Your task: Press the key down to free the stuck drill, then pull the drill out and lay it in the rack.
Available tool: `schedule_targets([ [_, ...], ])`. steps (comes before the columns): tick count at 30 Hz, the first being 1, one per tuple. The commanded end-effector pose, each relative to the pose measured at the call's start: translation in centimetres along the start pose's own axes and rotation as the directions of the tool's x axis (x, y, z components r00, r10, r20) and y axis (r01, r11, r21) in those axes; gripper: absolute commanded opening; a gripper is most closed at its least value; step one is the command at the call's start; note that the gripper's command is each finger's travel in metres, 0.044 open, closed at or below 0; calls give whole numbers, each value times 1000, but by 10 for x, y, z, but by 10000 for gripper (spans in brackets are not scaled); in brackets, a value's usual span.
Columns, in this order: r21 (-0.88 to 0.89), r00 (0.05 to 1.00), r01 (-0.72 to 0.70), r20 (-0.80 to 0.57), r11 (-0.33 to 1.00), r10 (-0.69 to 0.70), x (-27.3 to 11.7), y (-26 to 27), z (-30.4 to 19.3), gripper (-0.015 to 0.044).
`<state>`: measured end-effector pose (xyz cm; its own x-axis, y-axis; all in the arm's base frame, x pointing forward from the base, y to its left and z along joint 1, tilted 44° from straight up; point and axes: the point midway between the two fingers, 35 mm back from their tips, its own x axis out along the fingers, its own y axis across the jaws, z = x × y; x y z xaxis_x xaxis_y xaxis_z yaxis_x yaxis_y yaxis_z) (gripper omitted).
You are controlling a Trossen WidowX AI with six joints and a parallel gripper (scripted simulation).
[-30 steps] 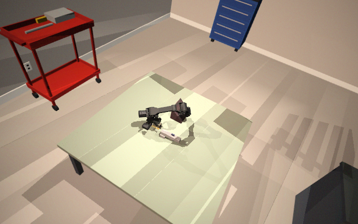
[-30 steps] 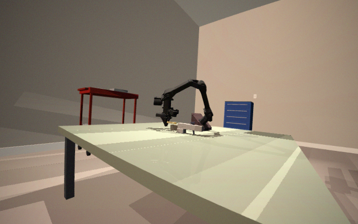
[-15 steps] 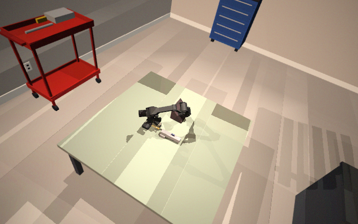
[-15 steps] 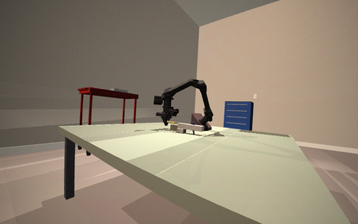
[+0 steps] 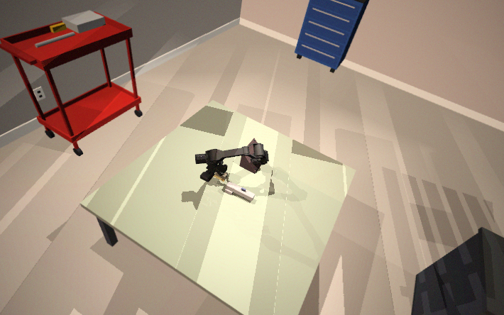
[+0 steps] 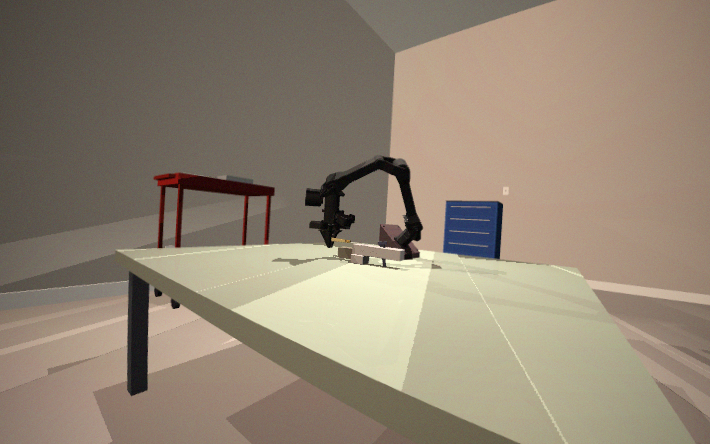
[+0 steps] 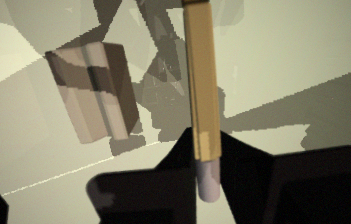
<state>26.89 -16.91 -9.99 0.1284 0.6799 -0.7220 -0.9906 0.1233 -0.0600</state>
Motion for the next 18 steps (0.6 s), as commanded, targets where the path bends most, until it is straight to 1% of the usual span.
schedule_targets([
  [1,-5,1000,0,-4,1000,0,-3,0,0,0],
  [18,-5,1000,0,-4,1000,0,-10,-1,0,0],
])
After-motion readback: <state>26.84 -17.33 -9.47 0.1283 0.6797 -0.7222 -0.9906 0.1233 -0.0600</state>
